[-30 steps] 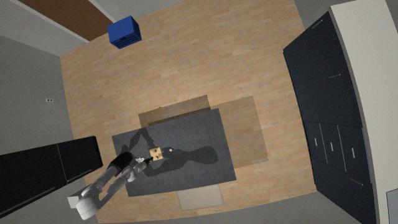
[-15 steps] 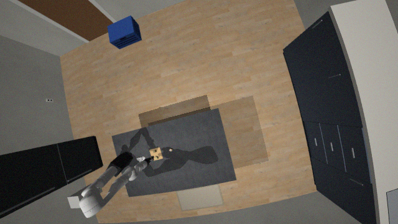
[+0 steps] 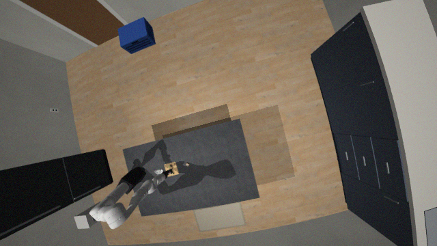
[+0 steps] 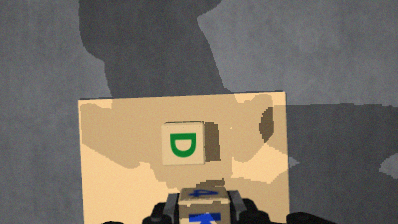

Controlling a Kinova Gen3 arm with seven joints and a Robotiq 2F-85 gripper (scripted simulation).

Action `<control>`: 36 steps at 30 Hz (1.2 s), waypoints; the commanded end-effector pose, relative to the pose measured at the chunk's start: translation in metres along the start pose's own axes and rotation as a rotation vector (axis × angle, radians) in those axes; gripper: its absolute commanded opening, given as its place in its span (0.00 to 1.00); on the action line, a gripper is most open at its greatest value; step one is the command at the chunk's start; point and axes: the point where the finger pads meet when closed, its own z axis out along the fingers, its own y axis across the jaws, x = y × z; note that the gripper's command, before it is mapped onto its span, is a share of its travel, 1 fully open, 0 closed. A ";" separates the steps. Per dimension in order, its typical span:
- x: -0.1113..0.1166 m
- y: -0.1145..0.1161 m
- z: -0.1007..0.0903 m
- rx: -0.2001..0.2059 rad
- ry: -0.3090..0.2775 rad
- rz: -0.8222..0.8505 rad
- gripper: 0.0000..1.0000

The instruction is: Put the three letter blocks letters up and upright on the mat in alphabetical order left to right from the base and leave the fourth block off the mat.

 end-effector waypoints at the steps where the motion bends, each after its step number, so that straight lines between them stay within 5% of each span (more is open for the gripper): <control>1: -0.005 -0.009 0.017 0.021 -0.007 0.005 0.21; 36: -0.005 -0.010 0.028 0.021 -0.007 0.005 0.21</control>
